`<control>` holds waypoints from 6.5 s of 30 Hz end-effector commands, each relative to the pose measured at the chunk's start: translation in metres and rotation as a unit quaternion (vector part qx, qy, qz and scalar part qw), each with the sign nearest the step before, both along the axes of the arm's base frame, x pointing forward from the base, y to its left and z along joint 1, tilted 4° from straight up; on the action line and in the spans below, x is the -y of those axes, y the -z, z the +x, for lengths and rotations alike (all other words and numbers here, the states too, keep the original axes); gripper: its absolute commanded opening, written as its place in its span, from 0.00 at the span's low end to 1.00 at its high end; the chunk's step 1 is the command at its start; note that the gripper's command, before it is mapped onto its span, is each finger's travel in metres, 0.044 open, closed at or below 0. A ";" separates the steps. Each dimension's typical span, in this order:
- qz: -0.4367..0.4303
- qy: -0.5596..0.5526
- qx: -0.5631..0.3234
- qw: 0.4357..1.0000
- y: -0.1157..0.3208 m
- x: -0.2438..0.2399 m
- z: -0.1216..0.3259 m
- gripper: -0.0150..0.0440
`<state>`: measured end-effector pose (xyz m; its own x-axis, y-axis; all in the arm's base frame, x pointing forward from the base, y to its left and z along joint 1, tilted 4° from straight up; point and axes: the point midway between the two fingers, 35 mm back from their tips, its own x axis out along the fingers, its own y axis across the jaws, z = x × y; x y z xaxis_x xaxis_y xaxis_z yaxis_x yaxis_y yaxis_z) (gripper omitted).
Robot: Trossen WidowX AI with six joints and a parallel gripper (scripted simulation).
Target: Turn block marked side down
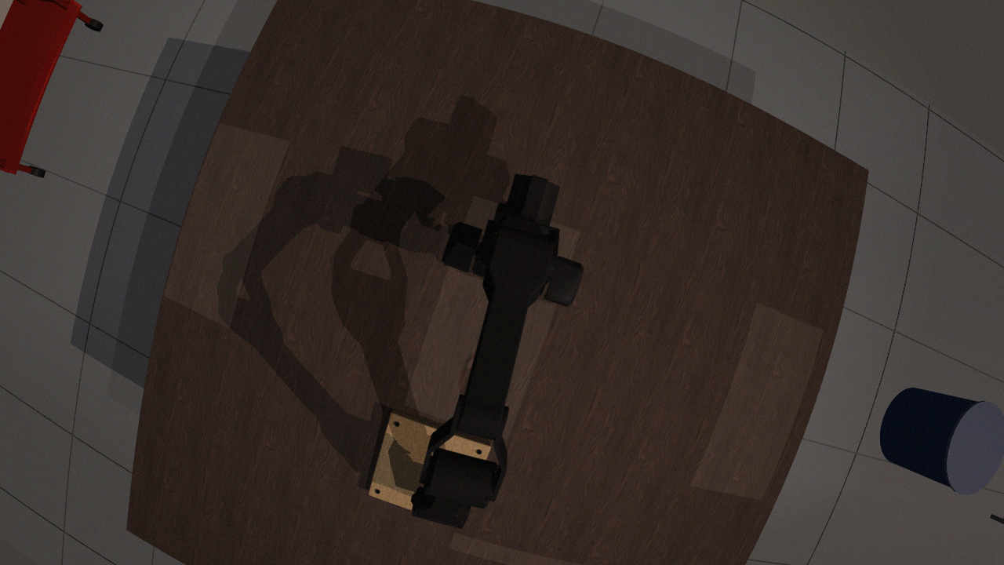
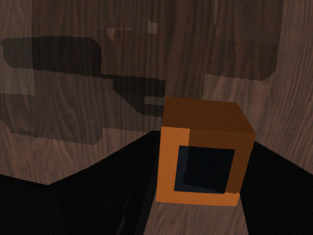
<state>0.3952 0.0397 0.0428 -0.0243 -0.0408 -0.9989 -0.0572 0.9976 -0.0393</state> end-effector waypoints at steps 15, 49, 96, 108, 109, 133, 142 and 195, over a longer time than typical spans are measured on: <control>0.008 -0.006 0.102 0.995 0.004 -0.001 0.004 0.25; 0.021 -0.014 0.320 0.947 0.024 -0.001 0.005 0.25; 0.031 -0.020 0.504 0.863 0.035 0.001 -0.007 0.43; 0.031 -0.020 0.504 0.863 0.035 0.001 -0.007 0.97; 0.031 -0.020 0.504 0.863 0.035 0.001 -0.007 1.00; 0.031 -0.020 0.504 0.863 0.035 0.001 -0.007 1.00; 0.031 -0.020 0.504 0.863 0.035 0.001 -0.007 1.00; 0.002 -0.001 0.003 1.000 -0.056 -0.003 0.016 1.00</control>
<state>0.4086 0.0430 0.0975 0.0716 -0.0371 -0.9967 -0.0656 0.9970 -0.0418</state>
